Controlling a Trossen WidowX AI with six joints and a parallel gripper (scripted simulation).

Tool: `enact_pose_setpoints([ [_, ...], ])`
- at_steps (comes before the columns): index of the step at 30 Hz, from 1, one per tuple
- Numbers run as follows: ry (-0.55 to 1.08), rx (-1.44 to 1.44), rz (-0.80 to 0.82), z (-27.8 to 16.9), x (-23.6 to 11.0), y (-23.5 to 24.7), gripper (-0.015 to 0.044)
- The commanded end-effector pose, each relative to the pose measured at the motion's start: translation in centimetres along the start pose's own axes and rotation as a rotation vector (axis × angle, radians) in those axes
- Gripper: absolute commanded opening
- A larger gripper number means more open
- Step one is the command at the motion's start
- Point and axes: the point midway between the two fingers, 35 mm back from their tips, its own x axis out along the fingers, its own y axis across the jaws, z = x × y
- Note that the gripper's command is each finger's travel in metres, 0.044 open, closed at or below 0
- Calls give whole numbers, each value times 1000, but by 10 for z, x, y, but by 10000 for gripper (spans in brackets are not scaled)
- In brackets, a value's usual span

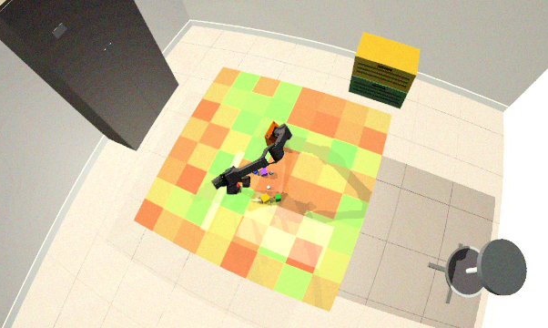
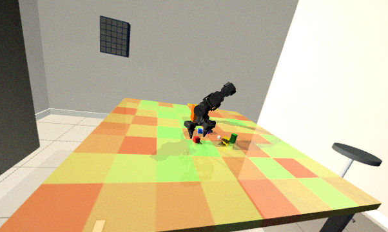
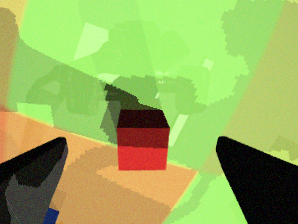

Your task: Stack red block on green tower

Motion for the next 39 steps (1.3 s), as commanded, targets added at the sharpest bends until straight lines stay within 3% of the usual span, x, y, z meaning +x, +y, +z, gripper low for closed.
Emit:
enact_pose_setpoints([
  [1,3,11,10,-3,9,0,440],
  [26,2,11,11,-4,19,0,440],
  [38,2,11,11,-4,19,0,125],
  [39,2,11,11,-4,19,0,118],
])
